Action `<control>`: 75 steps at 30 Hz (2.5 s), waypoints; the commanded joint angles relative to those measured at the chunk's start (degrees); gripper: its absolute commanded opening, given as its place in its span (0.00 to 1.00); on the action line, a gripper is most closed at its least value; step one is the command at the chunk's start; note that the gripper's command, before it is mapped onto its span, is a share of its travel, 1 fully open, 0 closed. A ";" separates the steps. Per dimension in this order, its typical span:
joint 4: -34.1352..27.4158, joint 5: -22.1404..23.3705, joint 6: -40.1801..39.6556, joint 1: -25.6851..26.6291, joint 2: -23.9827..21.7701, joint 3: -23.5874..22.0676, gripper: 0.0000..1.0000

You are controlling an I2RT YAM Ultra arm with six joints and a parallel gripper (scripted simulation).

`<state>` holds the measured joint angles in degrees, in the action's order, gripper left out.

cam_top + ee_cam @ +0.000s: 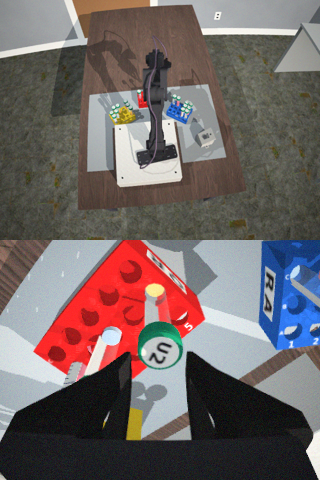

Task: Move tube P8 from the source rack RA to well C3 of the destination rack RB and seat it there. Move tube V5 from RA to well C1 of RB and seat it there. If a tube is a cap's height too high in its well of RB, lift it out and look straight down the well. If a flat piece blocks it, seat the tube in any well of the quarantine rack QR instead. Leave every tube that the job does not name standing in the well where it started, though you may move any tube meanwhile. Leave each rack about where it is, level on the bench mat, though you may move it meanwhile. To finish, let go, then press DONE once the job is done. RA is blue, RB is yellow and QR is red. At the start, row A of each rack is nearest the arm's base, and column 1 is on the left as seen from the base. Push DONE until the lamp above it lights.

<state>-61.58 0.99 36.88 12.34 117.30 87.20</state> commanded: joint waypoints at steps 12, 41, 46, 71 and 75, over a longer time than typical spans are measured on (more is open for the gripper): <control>1.49 -0.08 0.16 -0.04 -2.00 -1.66 0.30; 2.33 -0.02 0.04 0.01 -0.58 -1.53 0.00; 2.33 -0.02 0.04 0.01 -0.58 -1.53 0.00; 0.89 -0.13 0.12 0.01 -1.95 0.08 0.00; 0.12 -0.13 0.09 0.05 -2.18 0.64 0.00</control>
<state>-59.81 1.04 36.88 12.34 117.30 85.49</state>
